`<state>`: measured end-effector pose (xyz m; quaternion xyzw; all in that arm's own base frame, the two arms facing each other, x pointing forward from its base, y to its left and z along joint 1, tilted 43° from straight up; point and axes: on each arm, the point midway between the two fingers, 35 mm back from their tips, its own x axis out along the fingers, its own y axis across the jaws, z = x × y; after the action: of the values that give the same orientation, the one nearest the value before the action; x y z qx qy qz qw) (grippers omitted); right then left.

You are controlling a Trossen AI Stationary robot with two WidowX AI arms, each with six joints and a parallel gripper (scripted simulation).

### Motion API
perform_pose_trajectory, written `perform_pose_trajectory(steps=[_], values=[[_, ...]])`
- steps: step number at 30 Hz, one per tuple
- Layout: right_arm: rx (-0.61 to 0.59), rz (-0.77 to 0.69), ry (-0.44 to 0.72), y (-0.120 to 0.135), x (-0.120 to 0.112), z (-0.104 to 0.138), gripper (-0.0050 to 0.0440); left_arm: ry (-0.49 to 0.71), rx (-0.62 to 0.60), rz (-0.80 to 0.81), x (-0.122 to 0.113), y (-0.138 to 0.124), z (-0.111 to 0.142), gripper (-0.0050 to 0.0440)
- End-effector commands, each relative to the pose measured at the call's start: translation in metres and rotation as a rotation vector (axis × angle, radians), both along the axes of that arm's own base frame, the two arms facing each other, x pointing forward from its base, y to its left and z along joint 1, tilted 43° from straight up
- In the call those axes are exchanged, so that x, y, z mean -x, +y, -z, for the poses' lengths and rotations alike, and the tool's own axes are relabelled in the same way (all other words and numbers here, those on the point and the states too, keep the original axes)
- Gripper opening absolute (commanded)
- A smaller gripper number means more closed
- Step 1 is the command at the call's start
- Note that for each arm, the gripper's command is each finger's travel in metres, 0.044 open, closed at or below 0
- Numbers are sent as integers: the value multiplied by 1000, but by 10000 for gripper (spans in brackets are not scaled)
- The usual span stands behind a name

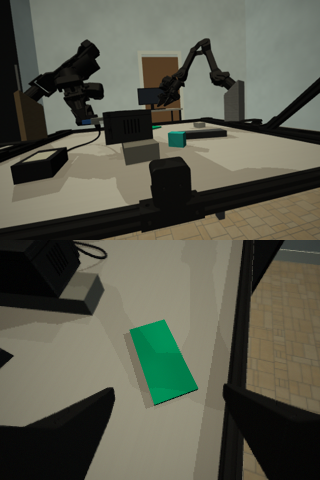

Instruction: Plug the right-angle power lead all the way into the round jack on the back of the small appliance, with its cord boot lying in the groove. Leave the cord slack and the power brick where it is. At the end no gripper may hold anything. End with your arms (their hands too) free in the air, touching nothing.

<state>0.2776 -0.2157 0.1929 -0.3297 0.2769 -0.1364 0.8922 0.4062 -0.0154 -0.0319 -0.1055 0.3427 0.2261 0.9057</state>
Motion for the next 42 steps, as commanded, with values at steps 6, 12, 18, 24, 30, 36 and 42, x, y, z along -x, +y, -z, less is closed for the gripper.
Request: perform_pose_trajectory(steps=[6,12,18,24,30,36,42], values=[[4,1,0,0,0,0,400,0,0,4,-3,1,-2,0],[4,1,0,0,0,0,400,0,0,4,-3,1,-3,0],[4,1,0,0,0,0,400,0,0,4,-4,2,-3,0],[4,1,0,0,0,0,400,0,0,4,-5,2,-4,0],[4,1,0,0,0,0,400,0,0,4,-6,3,-5,0],[4,1,0,0,0,0,400,0,0,4,-7,4,-5,0],[4,1,0,0,0,0,400,0,0,4,-8,4,-6,0]])
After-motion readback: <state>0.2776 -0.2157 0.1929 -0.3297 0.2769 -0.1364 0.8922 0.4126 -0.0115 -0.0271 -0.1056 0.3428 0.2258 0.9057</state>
